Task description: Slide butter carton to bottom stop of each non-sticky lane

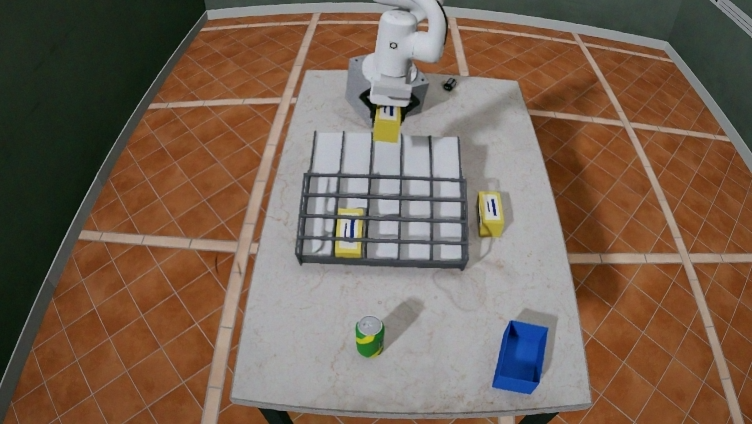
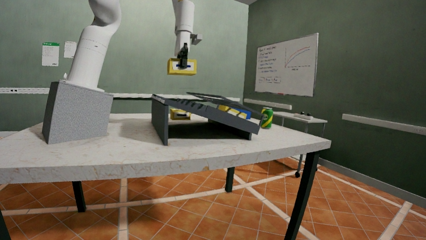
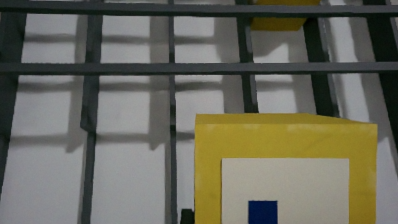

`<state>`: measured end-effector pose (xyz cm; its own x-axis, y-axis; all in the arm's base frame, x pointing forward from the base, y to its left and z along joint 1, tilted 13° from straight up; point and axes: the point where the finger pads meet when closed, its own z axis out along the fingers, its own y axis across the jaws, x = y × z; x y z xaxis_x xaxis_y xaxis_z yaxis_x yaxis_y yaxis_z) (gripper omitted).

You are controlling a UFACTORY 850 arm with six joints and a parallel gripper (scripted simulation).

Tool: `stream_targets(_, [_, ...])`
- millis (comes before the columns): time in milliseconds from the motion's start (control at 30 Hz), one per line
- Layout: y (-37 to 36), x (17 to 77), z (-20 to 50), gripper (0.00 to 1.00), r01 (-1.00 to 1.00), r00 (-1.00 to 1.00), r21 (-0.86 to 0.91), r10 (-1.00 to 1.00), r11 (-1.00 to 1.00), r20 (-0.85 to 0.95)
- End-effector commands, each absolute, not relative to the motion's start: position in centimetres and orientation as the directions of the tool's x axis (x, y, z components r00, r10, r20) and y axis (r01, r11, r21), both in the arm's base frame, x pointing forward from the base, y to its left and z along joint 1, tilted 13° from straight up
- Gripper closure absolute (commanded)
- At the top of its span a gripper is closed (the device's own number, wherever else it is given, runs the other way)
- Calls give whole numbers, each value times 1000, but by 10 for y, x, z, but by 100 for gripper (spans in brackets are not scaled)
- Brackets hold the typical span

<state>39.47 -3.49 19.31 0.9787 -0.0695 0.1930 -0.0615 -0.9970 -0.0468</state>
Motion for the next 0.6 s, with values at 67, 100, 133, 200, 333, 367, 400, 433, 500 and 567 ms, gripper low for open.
stream_targets(67, [-37, 395, 194, 100, -38, 979, -116, -60, -993, 195])
stream_targets(100, [-37, 395, 194, 100, -38, 979, -116, -60, -993, 195])
stream_targets(133, [-37, 395, 194, 100, -38, 979, -116, -60, -993, 195])
stream_targets(200, [-37, 395, 194, 100, -38, 979, -116, -60, -993, 195])
stream_targets(333, [-37, 395, 194, 100, -38, 979, -116, -60, -993, 195])
stream_targets(367, [-37, 395, 194, 100, -38, 979, -116, -60, -993, 195])
stream_targets(400, [-37, 395, 194, 100, -38, 979, -116, -60, -993, 195])
stream_targets(433, [-37, 395, 194, 100, -38, 979, -116, -60, -993, 195])
stream_targets(500, [-35, 399, 177, 100, -39, 979, -113, -60, -993, 195])
stream_targets(567, [-35, 399, 177, 100, -39, 979, -113, -60, -993, 195])
